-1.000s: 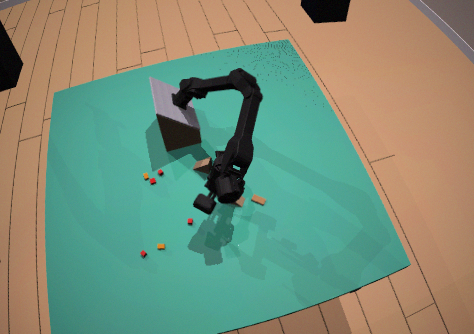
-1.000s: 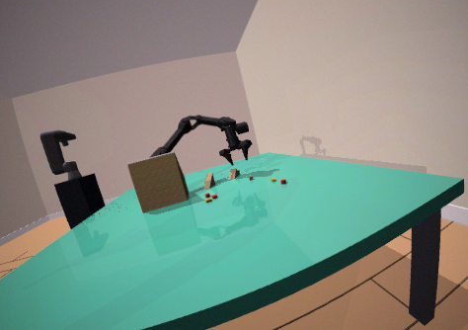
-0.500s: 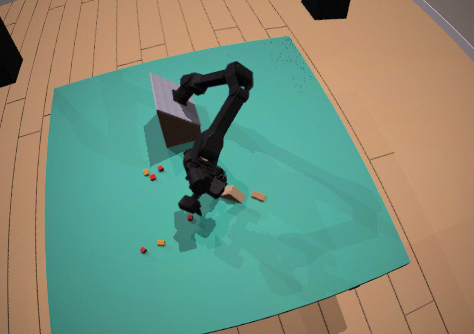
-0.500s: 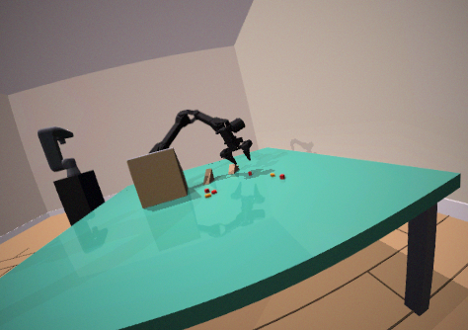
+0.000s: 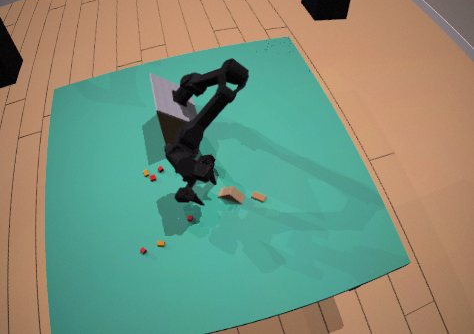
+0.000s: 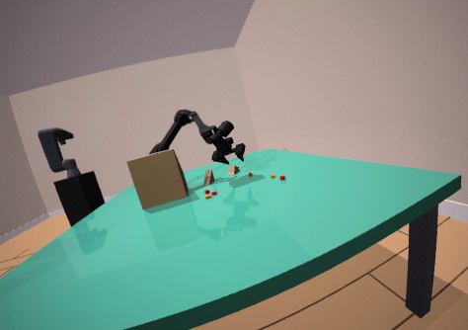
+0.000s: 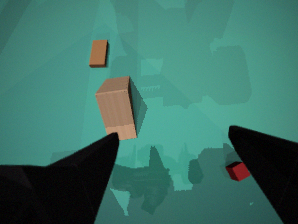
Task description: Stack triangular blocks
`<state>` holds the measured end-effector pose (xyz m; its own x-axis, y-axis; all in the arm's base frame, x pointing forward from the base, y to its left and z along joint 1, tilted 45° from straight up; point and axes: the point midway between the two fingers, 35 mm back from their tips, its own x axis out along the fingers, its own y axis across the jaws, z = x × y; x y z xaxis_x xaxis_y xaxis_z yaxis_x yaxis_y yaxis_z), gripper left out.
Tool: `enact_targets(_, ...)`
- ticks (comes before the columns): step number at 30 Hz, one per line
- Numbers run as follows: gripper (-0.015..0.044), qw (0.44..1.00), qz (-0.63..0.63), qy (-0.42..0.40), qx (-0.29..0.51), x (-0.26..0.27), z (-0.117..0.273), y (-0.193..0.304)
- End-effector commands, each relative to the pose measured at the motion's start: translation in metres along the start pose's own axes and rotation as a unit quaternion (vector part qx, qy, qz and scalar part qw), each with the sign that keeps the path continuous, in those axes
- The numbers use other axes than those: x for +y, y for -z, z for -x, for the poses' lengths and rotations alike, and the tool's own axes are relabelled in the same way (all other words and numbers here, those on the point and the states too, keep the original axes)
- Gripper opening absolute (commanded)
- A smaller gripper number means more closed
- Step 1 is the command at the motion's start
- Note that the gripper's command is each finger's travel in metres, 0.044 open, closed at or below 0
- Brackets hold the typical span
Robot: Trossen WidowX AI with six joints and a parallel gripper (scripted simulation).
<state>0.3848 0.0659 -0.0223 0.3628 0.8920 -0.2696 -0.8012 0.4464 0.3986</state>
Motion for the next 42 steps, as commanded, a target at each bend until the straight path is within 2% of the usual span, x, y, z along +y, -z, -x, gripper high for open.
enact_targets(1,0.044,0.995,0.013,-0.061,-0.073,0.046,0.02,0.009)
enact_targets(12,0.044,0.996,0.018,-0.059,-0.069,0.045,0.017,0.01)
enact_targets(24,0.044,0.997,0.028,-0.049,-0.043,0.042,-0.029,0.011)
enact_targets(33,0.044,0.996,0.014,-0.059,-0.068,0.056,-0.072,-0.003)
enact_targets(42,0.044,0.995,0.012,-0.063,-0.076,0.06,-0.078,-0.006)
